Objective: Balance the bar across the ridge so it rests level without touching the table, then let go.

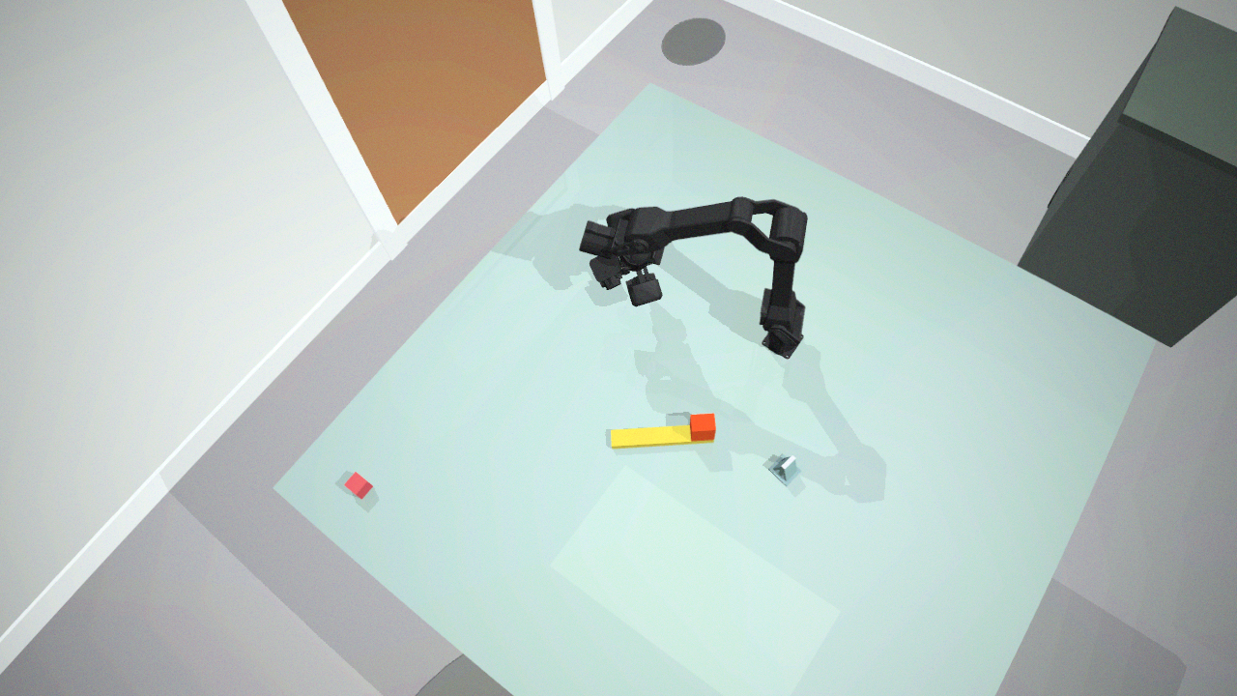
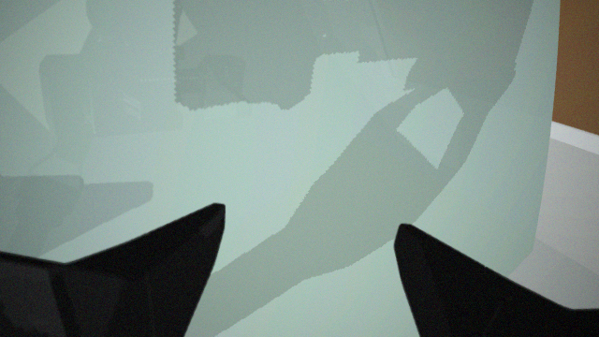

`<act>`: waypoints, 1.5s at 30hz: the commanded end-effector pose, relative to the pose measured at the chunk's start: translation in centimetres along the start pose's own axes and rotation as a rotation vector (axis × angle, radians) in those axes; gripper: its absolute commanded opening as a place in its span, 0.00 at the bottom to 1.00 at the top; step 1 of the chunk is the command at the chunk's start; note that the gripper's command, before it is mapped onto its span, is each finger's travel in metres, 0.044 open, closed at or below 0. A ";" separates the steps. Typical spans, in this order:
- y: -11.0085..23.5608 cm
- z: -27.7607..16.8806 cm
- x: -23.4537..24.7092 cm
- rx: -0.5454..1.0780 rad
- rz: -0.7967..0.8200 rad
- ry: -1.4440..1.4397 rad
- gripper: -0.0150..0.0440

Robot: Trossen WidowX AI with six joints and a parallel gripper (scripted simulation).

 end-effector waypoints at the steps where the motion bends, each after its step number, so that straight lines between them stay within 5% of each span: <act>1: 1.4 1.4 1.5 -0.038 0.037 -0.025 0.79; 45: 15.7 4.2 18.5 -0.067 0.409 -0.191 0.79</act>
Point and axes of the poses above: the point midway between the two fingers, 35 mm back from their tips, its own y axis back along the fingers, its own x axis across the jaws, z = x × y, the point moved 9 cm from there along y, back along the fingers, and after that the axes turned 4 degrees about -y, right-handed, at the moved point
